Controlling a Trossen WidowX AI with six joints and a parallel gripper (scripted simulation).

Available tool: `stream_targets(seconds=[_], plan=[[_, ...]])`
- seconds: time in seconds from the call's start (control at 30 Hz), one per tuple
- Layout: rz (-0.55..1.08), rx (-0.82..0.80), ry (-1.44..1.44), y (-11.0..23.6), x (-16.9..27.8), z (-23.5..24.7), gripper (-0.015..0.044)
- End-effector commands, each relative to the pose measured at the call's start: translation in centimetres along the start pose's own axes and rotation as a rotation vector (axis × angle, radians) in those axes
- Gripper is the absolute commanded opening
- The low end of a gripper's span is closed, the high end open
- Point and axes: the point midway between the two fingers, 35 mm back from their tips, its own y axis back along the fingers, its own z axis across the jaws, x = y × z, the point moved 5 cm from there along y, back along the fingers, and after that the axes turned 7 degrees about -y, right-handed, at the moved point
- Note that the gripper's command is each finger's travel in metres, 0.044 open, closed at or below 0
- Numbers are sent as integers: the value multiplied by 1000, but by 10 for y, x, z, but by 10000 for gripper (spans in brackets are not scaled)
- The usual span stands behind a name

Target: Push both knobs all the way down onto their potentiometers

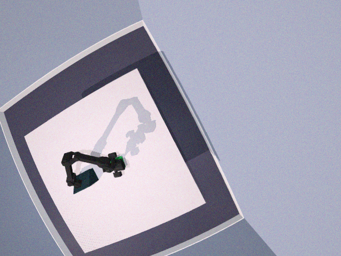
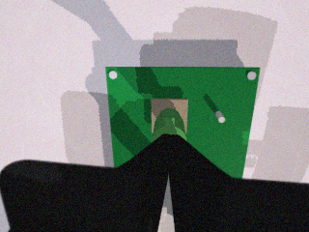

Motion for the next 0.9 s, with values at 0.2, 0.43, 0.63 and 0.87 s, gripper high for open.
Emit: stream_targets(seconds=[0.2,0.43,0.63,0.87], plan=[[1,-2,6,3,-1,1,0],[1,-1,6,14,-1,1,0],[6,-3,3,12,0,2,79],[5,-2,2,16,6,-2,263]])
